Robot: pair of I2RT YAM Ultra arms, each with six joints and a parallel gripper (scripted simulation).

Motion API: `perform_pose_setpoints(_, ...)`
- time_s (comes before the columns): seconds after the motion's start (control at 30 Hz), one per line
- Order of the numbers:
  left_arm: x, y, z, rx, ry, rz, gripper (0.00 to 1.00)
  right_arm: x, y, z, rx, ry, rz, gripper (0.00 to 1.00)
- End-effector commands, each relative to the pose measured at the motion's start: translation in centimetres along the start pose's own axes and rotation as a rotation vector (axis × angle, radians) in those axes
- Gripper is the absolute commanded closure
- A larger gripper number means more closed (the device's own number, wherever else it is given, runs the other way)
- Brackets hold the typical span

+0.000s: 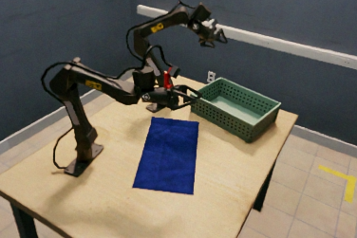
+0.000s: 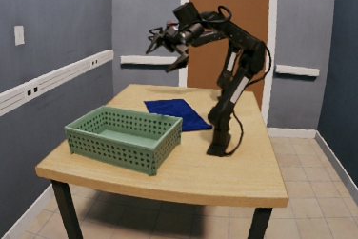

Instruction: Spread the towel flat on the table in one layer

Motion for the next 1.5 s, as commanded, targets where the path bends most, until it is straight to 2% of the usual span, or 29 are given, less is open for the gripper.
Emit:
perform_pose_setpoints(0.0,-2.5,1.6,0.8,-0.094,-0.169,0.122,0.00,0.5,-1.2,-1.9,0.112,0.080,0.150,0.00)
perform_pose_setpoints(0.03,-2.7,1.6,1.3,-0.124,-0.214,0.190,0.00,0.2,-0.5,-3.4,0.113,0.082,0.190,0.00)
perform_pose_setpoints(0.17,-3.8,1.7,2.5,-0.184,-0.267,0.307,0.00,-0.4,1.5,-9.6,0.116,0.098,0.330,0.00)
perform_pose_setpoints(0.23,-3.6,1.7,2.5,-0.205,-0.298,0.338,0.00,-1.3,3.3,-9.7,0.075,0.086,0.331,0.00)
perform_pose_setpoints(0.3,-4.7,1.7,3.4,-0.245,-0.308,0.419,0.00,-4.0,2.0,-9.8,0.120,-0.081,0.318,0.00)
perform_pose_setpoints(0.33,-4.6,1.7,3.4,-0.260,-0.324,0.439,0.00,-4.9,0.4,-8.9,0.150,-0.055,0.317,0.00)
perform_pose_setpoints(0.37,-4.5,1.7,3.5,-0.275,-0.341,0.458,0.00,-5.1,0.2,-8.9,0.150,-0.055,0.316,0.00)
perform_pose_setpoints(0.5,-5.2,1.6,4.1,-0.341,-0.370,0.567,0.00,-5.1,0.1,-8.9,0.153,-0.054,0.317,0.00)
perform_pose_setpoints(0.57,-5.2,1.6,4.1,-0.341,-0.370,0.567,0.00,-5.1,0.1,-8.9,0.153,-0.054,0.317,0.00)
perform_pose_setpoints(0.6,-4.9,1.5,4.3,-0.387,-0.411,0.610,0.00,-5.1,1.2,-9.7,0.121,-0.052,0.316,0.00)
perform_pose_setpoints(0.73,-5.3,1.3,4.6,-0.474,-0.435,0.727,0.00,-5.1,1.1,-9.6,0.122,-0.052,0.316,0.00)
perform_pose_setpoints(0.8,-6.8,-0.8,4.0,-0.400,-0.551,0.764,0.00,-5.1,1.1,-9.6,0.123,-0.052,0.316,0.00)
perform_pose_setpoints(0.87,-8.6,-3.7,3.3,-0.403,-0.610,0.790,0.00,-5.1,1.1,-9.6,0.123,-0.052,0.316,0.00)
perform_pose_setpoints(0.97,-8.5,-4.2,4.7,-0.384,-0.623,0.813,0.00,-5.1,1.1,-9.6,0.123,-0.052,0.316,0.00)
perform_pose_setpoints(1.03,-10.4,-5.1,2.6,-0.335,-0.801,0.846,0.00,-5.1,1.1,-9.6,0.123,-0.052,0.316,0.00)
perform_pose_setpoints(1.07,-11.1,-6.4,1.4,-0.343,-0.812,0.842,0.00,-5.1,1.1,-9.6,0.123,-0.052,0.316,0.00)
perform_pose_setpoints(1.13,-11.1,-6.4,1.4,-0.343,-0.812,0.842,0.00,-5.1,1.1,-9.6,0.123,-0.052,0.316,0.00)
perform_pose_setpoints(1.17,-11.7,-7.7,1.4,-0.340,-0.790,0.838,0.00,-5.1,1.1,-9.6,0.123,-0.052,0.316,0.00)
perform_pose_setpoints(1.23,-12.4,-9.8,0.1,-0.241,-0.965,0.884,0.00,-5.1,1.1,-9.6,0.123,-0.052,0.316,0.00)
perform_pose_setpoints(1.27,-12.9,-11.0,-1.1,-0.250,-0.972,0.877,0.00,-5.1,1.1,-9.6,0.123,-0.052,0.316,0.00)
perform_pose_setpoints(1.3,-13.3,-12.3,-1.3,-0.247,-0.951,0.875,0.00,-5.1,1.1,-9.6,0.123,-0.052,0.316,0.00)
perform_pose_setpoints(1.33,-13.3,-12.3,-1.3,-0.247,-0.951,0.875,0.00,-5.1,1.1,-9.6,0.123,-0.052,0.316,0.00)
perform_pose_setpoints(1.4,-13.7,-14.3,-2.9,-0.144,-1.125,0.917,0.00,-5.1,1.1,-9.6,0.123,-0.052,0.316,0.00)
perform_pose_setpoints(1.47,-14.2,-16.7,-4.7,-0.151,-1.110,0.908,0.00,-4.9,0.2,-9.3,0.140,-0.056,0.309,0.00)
Point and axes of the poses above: on each arm, the point where the finger pads meet when closed, its own z axis out along the fingers, its own x axis across the jaws, y = z × x, the point moved 5 cm from there along -z, back along the fingers, and after that the axes turned 6 degrees about -z, right-handed, at the moved point
